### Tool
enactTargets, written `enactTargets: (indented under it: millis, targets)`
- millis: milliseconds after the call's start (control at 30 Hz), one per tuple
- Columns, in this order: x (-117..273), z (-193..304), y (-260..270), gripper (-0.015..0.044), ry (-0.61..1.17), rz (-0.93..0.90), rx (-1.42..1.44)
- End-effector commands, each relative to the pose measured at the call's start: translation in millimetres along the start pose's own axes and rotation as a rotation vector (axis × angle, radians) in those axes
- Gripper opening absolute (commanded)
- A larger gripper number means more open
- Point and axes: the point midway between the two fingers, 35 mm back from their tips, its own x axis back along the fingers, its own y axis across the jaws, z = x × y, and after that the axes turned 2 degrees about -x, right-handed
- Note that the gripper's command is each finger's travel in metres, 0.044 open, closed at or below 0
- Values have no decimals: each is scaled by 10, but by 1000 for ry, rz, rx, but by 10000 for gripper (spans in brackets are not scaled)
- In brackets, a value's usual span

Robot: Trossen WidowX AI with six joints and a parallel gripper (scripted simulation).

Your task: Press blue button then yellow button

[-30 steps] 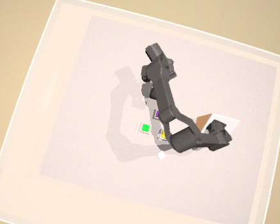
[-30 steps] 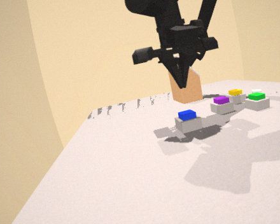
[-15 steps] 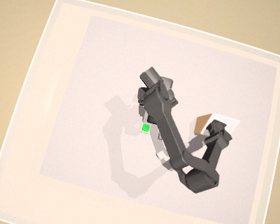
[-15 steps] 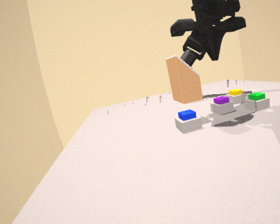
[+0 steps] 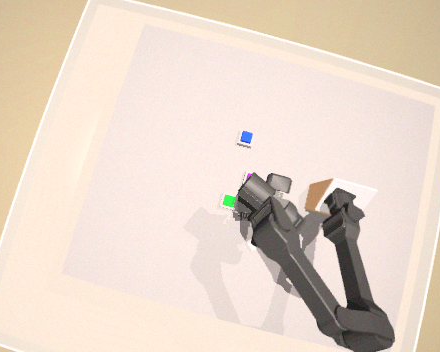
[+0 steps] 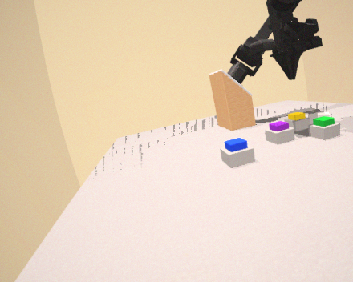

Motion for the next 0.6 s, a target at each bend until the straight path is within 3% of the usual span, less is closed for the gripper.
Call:
enactTargets:
  millis: [0,133,567]
  targets:
    - [-183,14,13,20,-2,-2,-5]
    - [-595,31,32,20,-1,-8,-4]
    - [-733,27,30,20,-1,-8,-4]
